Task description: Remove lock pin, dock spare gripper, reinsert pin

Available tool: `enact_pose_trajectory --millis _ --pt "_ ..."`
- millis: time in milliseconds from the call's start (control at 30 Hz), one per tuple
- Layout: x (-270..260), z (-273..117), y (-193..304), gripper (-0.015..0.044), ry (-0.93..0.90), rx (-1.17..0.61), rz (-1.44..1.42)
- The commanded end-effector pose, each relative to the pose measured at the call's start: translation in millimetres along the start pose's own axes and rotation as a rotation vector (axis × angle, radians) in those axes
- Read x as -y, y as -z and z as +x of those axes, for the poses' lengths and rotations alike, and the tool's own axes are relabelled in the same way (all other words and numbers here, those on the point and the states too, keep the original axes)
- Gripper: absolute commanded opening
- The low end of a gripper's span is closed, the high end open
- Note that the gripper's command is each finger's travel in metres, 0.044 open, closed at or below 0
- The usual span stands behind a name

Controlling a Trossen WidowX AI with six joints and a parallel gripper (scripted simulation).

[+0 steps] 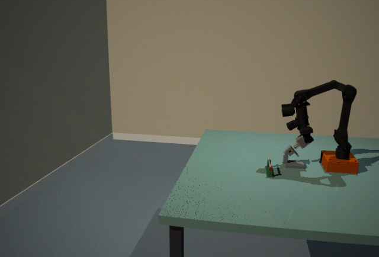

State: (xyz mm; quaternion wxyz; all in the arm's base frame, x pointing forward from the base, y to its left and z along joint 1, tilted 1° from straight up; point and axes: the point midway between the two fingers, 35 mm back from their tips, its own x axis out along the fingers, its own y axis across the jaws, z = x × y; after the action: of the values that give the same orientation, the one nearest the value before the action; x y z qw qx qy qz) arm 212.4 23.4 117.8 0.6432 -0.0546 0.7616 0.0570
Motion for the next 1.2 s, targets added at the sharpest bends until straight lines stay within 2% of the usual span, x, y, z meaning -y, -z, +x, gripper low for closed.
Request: enact_pose_trajectory --millis 0,1167 --pt "0 1 -5 0.0 0.0 0.009 0.002" --pt "0 21 -33 0.0 0.001 -0.003 -0.003"
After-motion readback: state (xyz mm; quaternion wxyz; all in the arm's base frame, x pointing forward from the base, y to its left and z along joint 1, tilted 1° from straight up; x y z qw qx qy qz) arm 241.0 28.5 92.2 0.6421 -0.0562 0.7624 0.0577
